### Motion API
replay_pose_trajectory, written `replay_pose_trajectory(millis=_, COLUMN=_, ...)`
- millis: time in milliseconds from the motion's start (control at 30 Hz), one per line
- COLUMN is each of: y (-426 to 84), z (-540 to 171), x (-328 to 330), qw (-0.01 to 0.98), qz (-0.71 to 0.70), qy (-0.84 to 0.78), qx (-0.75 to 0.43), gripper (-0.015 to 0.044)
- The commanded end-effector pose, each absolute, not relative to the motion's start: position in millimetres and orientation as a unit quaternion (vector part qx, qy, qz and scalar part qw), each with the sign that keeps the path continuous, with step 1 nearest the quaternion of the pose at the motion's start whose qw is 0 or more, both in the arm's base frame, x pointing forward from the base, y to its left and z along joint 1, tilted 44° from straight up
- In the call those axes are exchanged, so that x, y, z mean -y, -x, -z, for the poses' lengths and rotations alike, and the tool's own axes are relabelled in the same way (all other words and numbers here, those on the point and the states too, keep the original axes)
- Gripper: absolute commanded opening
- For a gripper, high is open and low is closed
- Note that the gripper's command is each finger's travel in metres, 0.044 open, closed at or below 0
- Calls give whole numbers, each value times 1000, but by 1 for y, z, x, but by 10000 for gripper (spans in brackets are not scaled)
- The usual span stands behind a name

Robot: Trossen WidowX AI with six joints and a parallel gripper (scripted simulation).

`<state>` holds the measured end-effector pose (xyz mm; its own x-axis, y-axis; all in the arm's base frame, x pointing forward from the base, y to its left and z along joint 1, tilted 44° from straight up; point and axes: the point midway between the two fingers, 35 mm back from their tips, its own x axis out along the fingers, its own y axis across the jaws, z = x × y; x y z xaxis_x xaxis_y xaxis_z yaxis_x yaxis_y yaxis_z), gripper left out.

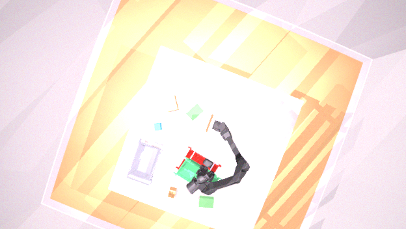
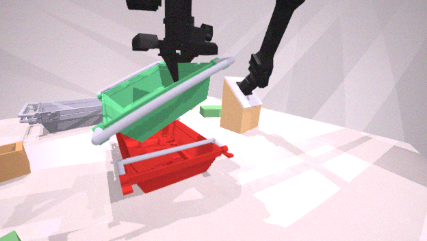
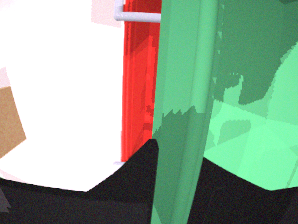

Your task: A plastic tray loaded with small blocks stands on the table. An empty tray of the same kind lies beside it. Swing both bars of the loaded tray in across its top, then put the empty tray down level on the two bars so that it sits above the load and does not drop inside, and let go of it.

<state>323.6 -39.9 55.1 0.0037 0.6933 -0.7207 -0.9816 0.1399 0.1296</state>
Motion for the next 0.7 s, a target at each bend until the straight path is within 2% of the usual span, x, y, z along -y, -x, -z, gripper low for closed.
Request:
replay_pose_trajectory(millis=0, y=-327, z=-58, x=46, qw=685, qz=-611, qy=218, qx=-332, gripper=0)
replay_pose_trajectory(millis=667, y=-325, z=-34, x=22, qw=685, qz=-611, qy=218, qx=-331, gripper=0)
